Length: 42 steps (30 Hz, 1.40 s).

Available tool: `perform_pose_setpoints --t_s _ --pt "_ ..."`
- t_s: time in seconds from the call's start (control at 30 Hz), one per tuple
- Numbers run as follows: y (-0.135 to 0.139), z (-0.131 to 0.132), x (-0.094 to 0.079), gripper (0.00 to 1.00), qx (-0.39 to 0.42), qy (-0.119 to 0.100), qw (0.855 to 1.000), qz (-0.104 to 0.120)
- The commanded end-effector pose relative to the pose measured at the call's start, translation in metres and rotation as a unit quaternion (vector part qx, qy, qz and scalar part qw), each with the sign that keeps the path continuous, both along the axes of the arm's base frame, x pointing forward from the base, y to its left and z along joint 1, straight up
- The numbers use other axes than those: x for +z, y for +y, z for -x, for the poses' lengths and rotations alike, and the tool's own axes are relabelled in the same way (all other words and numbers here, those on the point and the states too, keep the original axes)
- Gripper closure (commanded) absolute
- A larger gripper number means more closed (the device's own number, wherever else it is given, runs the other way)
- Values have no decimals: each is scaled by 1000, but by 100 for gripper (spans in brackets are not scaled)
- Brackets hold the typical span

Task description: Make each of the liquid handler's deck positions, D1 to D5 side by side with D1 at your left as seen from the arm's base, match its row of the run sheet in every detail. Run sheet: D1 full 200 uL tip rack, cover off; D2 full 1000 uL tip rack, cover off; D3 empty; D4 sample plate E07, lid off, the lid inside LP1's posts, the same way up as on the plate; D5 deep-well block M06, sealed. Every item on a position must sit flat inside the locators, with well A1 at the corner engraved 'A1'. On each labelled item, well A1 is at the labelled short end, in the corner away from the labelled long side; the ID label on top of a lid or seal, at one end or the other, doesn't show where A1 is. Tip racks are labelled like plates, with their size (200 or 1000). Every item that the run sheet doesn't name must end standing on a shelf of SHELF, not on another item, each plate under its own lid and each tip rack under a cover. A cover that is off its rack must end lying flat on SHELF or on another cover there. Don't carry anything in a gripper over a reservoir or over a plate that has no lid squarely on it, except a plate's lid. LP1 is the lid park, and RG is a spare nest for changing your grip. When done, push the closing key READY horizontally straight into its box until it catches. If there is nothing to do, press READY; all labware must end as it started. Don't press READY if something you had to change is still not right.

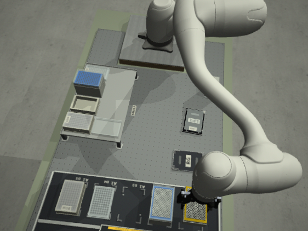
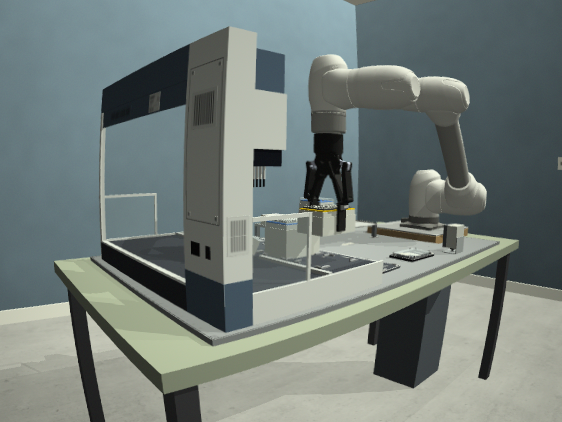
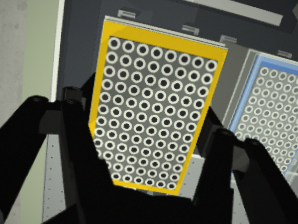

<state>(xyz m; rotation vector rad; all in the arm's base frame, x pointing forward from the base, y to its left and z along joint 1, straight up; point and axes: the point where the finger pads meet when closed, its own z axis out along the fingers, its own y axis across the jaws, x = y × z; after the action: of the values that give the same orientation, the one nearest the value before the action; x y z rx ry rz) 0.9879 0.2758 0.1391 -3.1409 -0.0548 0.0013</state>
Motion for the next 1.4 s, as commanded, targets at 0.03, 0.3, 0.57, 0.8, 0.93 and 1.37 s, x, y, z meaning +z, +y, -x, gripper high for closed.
perform_pose_setpoints --t_s 0.03,0.3,0.57,0.8,0.93,1.37 --pt "0 0 -4 90 0 -1 1000 -1" --pt "0 0 -14 90 0 -1 1000 -1" --pt "0 0 -27 90 0 -1 1000 -1" --pt "0 0 -37 90 0 -1 1000 -1" --pt "0 0 -42 90 0 -1 1000 -1" --pt "0 0 -62 90 0 -1 1000 -1"
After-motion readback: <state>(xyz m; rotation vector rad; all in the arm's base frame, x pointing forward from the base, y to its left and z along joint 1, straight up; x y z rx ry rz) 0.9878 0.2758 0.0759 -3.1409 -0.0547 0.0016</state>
